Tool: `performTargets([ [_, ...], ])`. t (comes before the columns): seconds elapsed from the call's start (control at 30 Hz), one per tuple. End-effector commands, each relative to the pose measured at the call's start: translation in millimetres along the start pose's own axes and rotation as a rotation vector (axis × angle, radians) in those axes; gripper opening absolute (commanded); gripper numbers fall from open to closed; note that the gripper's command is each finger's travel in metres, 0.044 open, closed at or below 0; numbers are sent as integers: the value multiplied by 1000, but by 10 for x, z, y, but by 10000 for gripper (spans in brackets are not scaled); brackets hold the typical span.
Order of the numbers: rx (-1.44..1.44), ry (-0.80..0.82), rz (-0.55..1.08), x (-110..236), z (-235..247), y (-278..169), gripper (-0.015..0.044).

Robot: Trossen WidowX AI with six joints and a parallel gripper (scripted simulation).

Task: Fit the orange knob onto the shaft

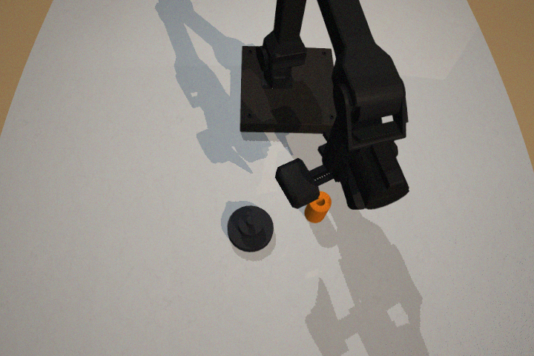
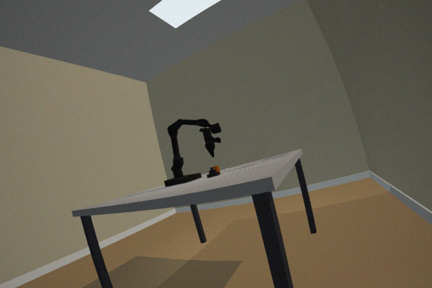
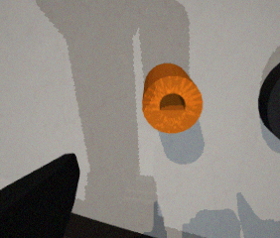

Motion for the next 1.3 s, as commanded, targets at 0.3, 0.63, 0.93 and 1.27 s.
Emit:
performTargets([
  [0.3, -359, -6, 2, -6, -8, -22, 440],
  [0.63, -359, -6, 2, -348, -9, -23, 440],
  [0.93, -359, -6, 2, -509, -11, -11, 440],
  [1.27, -359, -6, 2, -669, -12, 5, 440],
])
Point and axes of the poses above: the point midway between the two fingers, 35 mm back from their tips, its own x axis back along the fingers, its own z axis across the jaws, y = z × x, the point moved 10 cm from there along x, back along the fingers, and after that the axes turned 10 degrees about -x, right-handed, at the moved point
